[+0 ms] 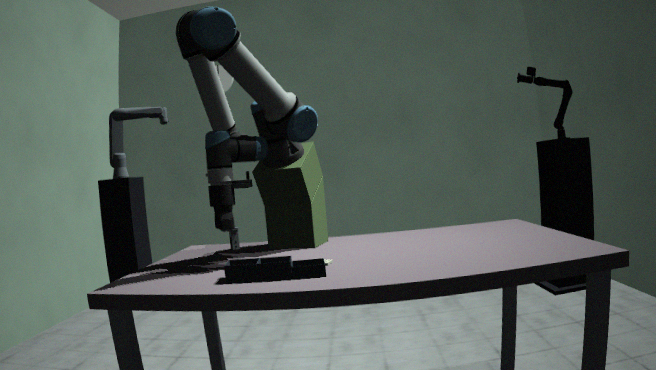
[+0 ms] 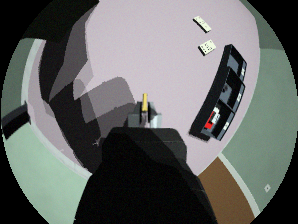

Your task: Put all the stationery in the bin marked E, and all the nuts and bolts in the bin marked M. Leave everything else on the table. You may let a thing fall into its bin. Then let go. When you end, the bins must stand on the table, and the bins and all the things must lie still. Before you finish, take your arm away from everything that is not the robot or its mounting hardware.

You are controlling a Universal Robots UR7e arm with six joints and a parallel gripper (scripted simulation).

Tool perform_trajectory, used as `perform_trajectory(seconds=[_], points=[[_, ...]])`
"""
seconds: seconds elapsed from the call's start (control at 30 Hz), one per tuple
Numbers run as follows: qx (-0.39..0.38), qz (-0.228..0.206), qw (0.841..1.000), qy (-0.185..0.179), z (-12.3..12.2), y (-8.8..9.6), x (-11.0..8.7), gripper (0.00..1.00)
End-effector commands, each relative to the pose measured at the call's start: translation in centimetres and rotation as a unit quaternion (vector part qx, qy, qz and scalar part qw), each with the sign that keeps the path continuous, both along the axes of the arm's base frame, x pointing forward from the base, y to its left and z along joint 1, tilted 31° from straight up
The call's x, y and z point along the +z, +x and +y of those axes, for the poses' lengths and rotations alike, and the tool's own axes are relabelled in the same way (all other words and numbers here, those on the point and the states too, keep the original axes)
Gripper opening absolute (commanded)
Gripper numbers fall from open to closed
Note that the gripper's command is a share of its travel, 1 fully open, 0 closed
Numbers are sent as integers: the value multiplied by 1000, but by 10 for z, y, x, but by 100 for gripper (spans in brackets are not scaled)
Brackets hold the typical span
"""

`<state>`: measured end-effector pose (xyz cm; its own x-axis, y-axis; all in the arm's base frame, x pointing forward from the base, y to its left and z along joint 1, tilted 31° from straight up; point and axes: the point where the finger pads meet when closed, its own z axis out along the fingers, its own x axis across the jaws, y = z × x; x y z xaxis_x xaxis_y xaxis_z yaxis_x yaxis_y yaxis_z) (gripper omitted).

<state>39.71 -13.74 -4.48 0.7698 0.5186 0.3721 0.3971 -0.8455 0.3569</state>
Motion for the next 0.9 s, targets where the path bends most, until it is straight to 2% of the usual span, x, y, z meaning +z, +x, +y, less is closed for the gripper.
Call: perform_trajectory(seconds=[0.0, 0.43, 0.47, 0.87], points=[[0, 1, 1000, 0, 0, -2, 5, 32], [0, 0, 1000, 0, 0, -2, 5, 32], [0, 0, 1000, 0, 0, -2, 5, 62], [0, 0, 1000, 0, 0, -2, 5, 62]])
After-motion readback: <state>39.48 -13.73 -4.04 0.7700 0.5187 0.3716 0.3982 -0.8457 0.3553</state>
